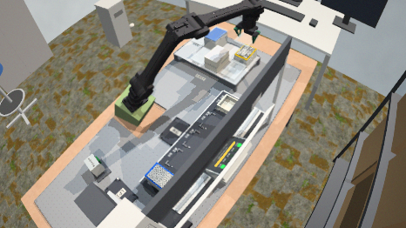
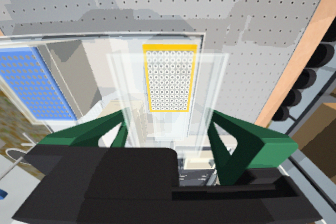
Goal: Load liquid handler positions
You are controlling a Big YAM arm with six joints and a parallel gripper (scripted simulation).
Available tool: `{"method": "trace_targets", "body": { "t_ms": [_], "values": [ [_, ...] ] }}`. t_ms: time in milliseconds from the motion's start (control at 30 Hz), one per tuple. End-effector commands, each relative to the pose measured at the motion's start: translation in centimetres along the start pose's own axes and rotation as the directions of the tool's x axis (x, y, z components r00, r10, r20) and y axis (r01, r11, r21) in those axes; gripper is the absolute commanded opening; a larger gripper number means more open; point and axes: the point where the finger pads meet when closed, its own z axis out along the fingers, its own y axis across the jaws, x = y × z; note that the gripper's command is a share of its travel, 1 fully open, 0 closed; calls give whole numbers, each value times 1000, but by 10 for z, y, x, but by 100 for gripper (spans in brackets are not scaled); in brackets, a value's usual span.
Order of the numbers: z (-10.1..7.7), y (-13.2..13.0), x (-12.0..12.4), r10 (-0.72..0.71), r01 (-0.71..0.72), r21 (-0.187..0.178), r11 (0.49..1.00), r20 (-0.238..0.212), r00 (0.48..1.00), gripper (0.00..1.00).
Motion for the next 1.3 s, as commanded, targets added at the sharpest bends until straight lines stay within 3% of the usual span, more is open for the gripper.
{"method": "trace_targets", "body": {
  "t_ms": [0, 133, 633, 700, 733, 800, 1200, 1267],
  "values": [
    [-26, -17, 14, 42, -43, 15, 999, 52, 998, 0],
    [-26, -17, 24, 27, -28, 15, 1000, 51, 998, 0],
    [-21, -16, 99, 25, -26, 14, 1000, 48, 999, 0],
    [-21, -16, 99, 25, -26, 14, 1000, 48, 999, 0],
    [-26, -4, 98, 1, -2, 13, 1000, 58, 998, 0],
    [-21, -16, 113, 25, -25, 14, 1000, 47, 999, 0],
    [-18, -15, 173, 23, -24, 16, 1000, 44, 999, 0],
    [-18, -15, 173, 23, -24, 16, 1000, 44, 999, 0]
  ]
}}
